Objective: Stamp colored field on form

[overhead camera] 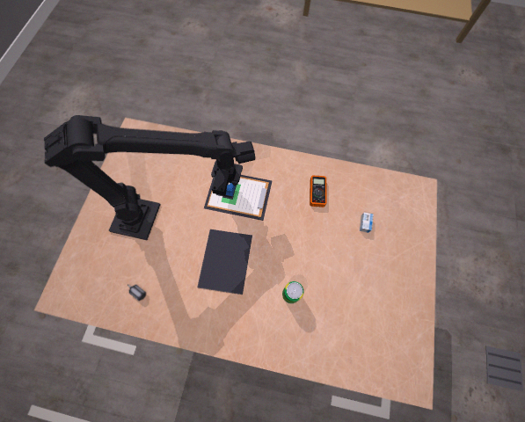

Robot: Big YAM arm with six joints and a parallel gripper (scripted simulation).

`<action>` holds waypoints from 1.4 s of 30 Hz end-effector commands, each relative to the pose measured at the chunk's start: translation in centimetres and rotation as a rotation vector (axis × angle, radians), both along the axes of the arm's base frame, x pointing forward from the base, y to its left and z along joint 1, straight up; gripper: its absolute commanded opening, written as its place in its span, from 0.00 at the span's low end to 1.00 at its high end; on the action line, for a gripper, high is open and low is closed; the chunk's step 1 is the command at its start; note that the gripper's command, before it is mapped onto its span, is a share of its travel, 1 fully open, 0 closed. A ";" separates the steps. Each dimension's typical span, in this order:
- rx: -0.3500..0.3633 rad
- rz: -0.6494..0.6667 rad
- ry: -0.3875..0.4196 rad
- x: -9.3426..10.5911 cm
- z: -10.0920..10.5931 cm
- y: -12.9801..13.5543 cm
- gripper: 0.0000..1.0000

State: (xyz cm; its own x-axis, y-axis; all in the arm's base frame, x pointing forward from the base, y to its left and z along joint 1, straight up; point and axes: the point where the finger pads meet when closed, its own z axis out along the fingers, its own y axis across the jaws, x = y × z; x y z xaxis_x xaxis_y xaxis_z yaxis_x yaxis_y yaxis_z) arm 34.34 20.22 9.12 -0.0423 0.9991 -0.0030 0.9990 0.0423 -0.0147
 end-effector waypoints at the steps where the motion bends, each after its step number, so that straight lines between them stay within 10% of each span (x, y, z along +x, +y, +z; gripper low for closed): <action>1: 0.018 -0.008 -0.030 0.2 1.6 0.0 0.28; 42: 0.044 -0.008 -0.073 1.9 3.8 0.9 0.28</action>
